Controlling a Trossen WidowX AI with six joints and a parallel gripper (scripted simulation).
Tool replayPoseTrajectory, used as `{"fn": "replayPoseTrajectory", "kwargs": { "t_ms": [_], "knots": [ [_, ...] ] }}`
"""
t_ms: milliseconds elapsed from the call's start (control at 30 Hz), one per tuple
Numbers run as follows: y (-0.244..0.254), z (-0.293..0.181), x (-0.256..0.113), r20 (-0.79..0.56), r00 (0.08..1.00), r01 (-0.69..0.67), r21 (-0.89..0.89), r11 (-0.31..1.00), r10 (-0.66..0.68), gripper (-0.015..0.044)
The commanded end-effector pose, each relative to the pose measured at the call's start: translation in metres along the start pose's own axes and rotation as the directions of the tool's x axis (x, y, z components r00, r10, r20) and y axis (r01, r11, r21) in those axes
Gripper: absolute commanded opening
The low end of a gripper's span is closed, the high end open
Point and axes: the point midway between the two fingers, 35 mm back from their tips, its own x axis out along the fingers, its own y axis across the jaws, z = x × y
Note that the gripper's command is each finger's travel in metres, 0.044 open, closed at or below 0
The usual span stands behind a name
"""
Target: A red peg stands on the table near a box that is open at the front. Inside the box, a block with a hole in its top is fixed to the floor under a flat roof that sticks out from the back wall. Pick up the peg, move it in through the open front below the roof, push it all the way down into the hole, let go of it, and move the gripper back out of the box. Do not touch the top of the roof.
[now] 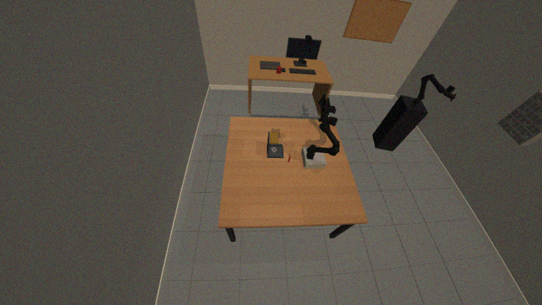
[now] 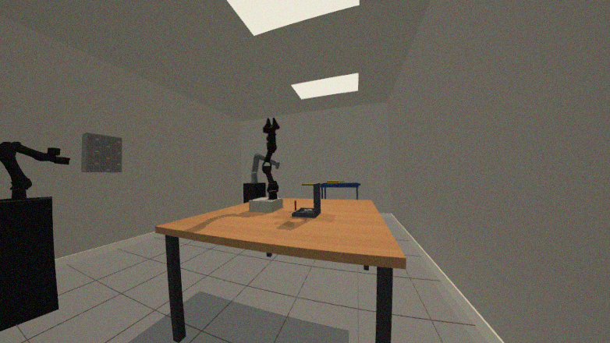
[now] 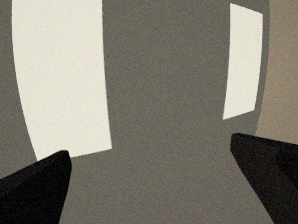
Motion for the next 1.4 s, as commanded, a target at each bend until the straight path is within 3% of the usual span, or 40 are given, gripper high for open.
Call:
{"fn": "replayPoseTrajectory", "kwargs": {
  "t_ms": [0, 333, 700, 1067, 1367],
  "knots": [
    [-0.021, -0.031, -0.011, -0.125, 0.991, 0.064, 0.112, 0.992, -0.050, 0.0440],
    [-0.072, -0.106, -0.053, -0.413, 0.896, 0.308, 0.320, 0.896, -0.161, 0.0440],
    [-0.114, -0.180, -0.126, -0.690, 0.684, 0.639, 0.409, 0.652, -0.237, 0.0440],
    [-0.141, -0.235, -0.220, -0.884, 0.393, 0.901, 0.314, 0.301, -0.254, 0.0440],
    [-0.151, -0.263, -0.309, -0.970, 0.113, 0.990, 0.128, -0.057, -0.217, 0.0440]
  ]
}}
